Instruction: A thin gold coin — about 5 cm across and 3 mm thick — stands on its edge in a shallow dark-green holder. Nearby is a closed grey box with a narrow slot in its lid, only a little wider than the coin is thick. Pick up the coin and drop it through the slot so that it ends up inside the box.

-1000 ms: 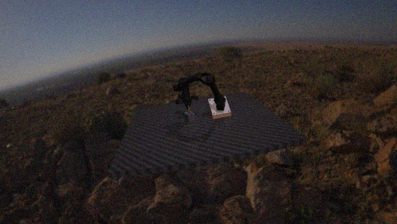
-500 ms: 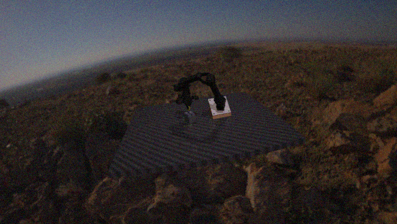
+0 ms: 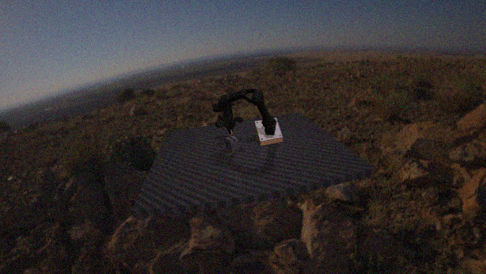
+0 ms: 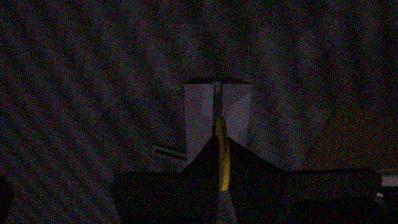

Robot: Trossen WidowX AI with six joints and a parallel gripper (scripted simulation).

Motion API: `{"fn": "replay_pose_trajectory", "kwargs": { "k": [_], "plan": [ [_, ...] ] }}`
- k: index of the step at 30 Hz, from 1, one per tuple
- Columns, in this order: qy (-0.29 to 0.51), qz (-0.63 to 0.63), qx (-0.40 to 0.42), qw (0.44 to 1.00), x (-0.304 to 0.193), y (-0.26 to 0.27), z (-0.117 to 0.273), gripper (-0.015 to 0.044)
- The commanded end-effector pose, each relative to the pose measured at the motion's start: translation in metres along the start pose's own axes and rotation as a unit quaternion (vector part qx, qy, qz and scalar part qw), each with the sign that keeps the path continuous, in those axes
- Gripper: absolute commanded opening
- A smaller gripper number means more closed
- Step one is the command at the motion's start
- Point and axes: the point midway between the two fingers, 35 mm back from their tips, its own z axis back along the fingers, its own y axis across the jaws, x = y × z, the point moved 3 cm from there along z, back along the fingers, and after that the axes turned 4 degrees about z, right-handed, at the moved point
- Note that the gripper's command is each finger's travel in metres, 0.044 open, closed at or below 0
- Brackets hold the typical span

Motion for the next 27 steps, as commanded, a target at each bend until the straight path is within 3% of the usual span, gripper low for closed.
{"fn": "replay_pose_trajectory", "kwargs": {
  "k": [1, 27],
  "plan": [
    [0.002, -0.005, 0.0, 1.0, -0.002, -0.002, -0.003, 0.0],
    [0.002, -0.006, 0.0, 1.0, -0.002, -0.002, -0.013, 0.0]
  ]
}}
